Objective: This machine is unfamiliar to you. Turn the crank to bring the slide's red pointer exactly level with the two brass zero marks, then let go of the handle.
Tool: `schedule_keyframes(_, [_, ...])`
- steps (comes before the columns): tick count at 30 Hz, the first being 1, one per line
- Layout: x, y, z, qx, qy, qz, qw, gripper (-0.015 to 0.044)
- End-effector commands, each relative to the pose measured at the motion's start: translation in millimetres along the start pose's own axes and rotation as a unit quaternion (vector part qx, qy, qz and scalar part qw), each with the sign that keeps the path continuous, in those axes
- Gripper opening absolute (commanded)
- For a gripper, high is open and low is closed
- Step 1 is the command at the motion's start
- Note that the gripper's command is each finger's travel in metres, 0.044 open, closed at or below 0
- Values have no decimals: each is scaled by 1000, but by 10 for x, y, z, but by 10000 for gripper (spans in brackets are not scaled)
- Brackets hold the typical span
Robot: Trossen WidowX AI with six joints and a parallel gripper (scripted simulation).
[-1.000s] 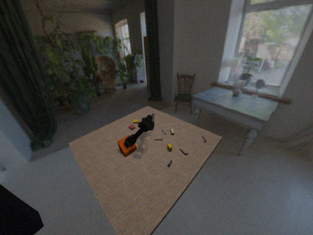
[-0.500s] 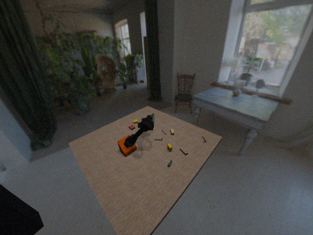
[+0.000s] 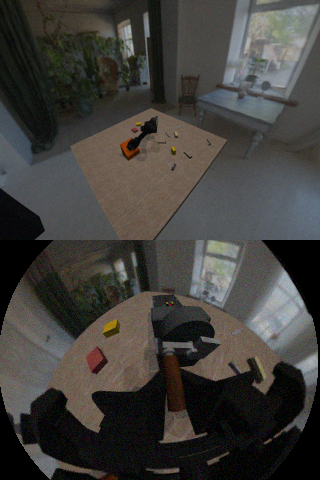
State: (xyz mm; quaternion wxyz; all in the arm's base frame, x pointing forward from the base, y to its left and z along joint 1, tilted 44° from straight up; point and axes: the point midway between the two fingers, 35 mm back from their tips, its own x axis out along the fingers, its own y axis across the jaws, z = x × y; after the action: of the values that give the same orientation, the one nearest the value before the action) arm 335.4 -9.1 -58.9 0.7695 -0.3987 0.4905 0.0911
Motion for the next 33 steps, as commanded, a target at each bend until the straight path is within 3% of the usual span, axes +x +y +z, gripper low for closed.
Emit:
schedule_keyframes(1, [68,18,-68,0,4,4,1000,0])
schedule_keyframes(33, [263,-232,-270,-1,5,3,1000,0])
